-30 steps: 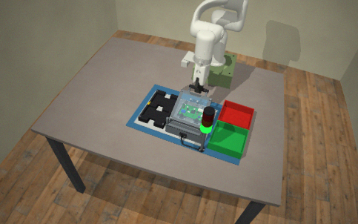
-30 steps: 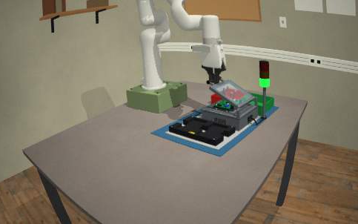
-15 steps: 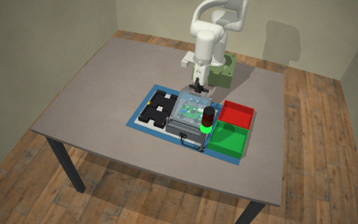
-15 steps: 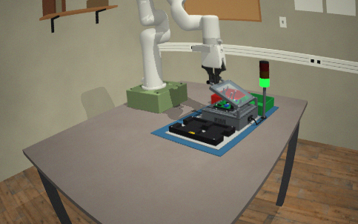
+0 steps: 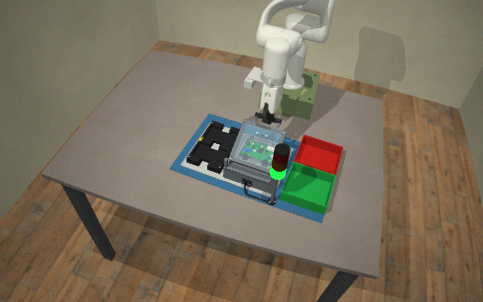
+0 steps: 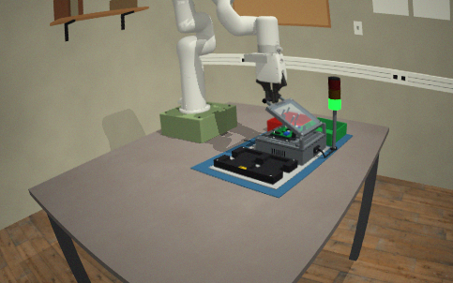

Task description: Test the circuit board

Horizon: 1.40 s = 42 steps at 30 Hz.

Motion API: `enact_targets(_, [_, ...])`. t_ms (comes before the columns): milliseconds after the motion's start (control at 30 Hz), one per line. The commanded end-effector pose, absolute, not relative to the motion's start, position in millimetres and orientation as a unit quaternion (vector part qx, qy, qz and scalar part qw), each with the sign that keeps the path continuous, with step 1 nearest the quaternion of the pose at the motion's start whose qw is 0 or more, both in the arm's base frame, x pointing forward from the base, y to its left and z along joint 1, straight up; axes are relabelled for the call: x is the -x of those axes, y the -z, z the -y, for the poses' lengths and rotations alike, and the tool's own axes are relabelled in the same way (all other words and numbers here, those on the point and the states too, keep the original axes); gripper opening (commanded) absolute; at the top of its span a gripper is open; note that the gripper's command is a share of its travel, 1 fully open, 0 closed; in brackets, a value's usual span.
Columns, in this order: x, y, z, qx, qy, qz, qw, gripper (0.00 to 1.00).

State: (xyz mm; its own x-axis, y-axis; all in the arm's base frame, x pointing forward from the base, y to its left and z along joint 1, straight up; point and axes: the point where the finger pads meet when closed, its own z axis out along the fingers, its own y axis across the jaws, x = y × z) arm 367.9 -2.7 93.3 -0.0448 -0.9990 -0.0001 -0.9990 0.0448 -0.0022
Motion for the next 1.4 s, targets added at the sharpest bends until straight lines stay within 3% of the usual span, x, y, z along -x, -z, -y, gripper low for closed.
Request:
enact_targets(0, [-372,-100,3,0.691,0.002,-0.723,0.002,0.0])
enact_targets(433, [-396,-135,4,0.691,0.002,-0.723,0.002,0.0])
enact_targets(933, [-399,-140,4,0.691,0.002,-0.723,0.002,0.0])
enact_targets(967, [-399,-140,4,0.691,0.002,-0.723,0.002,0.28])
enact_targets(1367, [-399,-140,4,0.691,0.002,-0.723,0.002,0.28])
